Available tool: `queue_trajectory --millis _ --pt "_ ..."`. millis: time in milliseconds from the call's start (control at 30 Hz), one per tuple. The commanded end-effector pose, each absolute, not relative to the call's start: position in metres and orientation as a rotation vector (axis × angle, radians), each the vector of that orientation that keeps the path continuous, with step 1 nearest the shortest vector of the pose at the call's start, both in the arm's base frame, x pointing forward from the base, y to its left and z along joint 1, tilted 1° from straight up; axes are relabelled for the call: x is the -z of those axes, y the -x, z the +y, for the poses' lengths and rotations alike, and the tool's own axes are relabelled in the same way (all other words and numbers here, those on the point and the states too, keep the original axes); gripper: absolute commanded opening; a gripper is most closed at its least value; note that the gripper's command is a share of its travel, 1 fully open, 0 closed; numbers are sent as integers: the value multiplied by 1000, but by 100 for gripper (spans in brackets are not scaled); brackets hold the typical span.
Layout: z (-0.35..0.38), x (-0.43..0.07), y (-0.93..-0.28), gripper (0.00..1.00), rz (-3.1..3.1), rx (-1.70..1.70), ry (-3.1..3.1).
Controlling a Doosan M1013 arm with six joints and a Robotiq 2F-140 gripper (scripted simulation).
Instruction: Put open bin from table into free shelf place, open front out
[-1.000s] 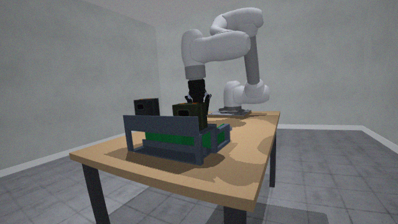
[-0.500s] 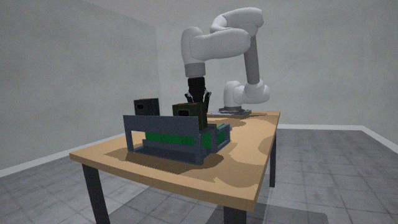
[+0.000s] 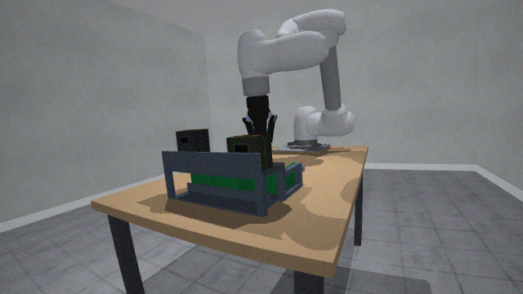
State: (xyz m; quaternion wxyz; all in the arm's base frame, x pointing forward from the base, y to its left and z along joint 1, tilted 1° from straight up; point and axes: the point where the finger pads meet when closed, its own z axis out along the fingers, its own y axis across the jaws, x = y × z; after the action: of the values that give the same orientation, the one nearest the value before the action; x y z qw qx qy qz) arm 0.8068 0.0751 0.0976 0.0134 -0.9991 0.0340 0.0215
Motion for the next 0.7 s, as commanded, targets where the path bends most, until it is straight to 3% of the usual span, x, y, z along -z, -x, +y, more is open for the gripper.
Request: queue_trajectory --millis 0,667 --pt "75 -103 -807 6 106 -67 3112" --pt "74 -133 -807 6 106 -67 3112"
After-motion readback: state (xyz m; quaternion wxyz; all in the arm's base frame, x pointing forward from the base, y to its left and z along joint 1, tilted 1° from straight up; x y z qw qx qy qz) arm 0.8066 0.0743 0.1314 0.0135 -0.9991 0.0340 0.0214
